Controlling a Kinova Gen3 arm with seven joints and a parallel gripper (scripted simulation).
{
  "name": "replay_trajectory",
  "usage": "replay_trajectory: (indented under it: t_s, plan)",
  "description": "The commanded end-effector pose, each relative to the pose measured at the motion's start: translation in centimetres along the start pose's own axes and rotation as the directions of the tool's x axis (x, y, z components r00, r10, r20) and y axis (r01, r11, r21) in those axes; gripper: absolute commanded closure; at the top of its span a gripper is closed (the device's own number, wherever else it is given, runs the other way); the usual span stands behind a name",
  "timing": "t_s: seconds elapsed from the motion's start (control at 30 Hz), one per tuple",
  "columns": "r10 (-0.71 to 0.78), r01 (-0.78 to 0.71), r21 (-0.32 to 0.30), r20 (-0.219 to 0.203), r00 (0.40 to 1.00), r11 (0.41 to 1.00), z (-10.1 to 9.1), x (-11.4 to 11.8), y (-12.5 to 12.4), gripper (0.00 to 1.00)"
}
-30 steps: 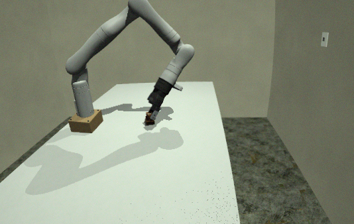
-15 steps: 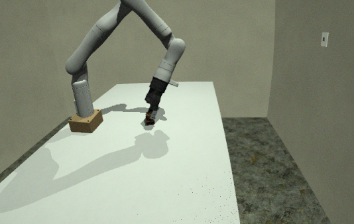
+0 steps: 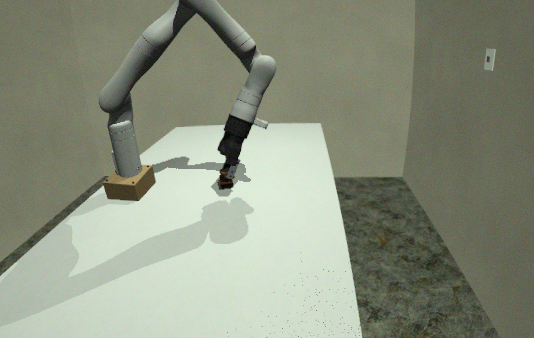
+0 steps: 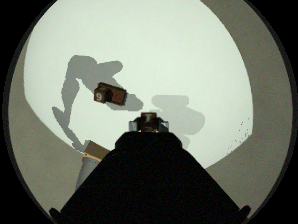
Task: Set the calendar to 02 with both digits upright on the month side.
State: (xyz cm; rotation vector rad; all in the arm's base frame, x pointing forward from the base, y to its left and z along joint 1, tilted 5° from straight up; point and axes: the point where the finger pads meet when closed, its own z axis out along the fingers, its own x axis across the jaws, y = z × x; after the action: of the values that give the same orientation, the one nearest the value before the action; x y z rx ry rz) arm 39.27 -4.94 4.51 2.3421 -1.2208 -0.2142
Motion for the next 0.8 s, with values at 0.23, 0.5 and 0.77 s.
replay_trajectory:
  t_s: [0.23,0.5,0.77]
  plan:
    - [0.000,-0.001,0.076,0.005,1.000,0.997,0.00,0.07,0.20,0.40]
    - [0.001,-0.001,0.186,0.004,1.000,0.983,-0.02,0.07,0.33,0.40]
    - [0.003,-0.003,0.235,0.000,1.000,0.972,-0.12,0.07,0.45,0.40]
